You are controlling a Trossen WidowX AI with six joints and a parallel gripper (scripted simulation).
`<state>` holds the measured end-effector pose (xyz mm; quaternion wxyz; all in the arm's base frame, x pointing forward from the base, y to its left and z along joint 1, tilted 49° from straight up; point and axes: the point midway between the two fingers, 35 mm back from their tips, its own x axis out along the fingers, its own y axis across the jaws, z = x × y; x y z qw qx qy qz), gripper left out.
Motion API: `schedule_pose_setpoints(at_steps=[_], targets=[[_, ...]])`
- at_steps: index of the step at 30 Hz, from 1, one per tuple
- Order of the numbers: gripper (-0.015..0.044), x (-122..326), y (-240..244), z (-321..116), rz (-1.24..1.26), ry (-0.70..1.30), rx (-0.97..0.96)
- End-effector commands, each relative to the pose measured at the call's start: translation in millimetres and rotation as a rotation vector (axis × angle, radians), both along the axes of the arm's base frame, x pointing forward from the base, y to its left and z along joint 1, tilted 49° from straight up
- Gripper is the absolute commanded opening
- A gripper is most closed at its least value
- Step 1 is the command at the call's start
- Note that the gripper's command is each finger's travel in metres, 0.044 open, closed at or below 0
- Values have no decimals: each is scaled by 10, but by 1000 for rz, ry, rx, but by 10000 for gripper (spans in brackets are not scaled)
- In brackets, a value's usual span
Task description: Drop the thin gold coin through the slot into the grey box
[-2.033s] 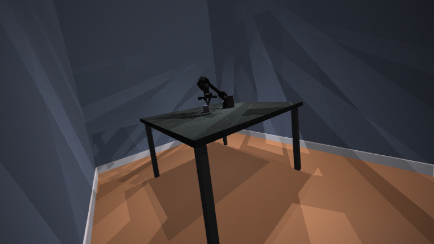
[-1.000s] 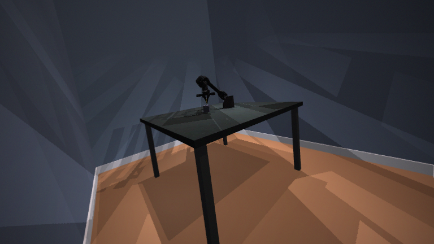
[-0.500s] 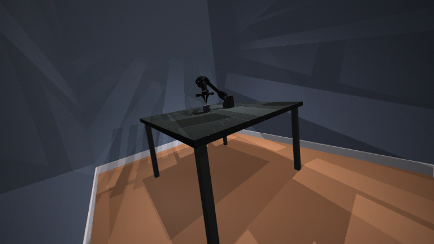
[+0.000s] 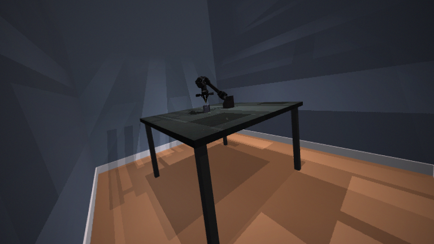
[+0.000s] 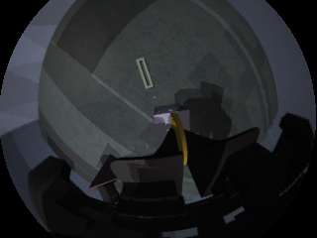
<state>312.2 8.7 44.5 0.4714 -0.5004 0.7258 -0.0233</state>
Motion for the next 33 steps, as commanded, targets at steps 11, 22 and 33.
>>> schedule_pose_setpoints(at_steps=[11,22,33], targets=[[0,-188,-166,179,7,-3,-4],[0,-170,-148,146,-1,1,-2],[0,-192,-161,191,0,3,-2]])
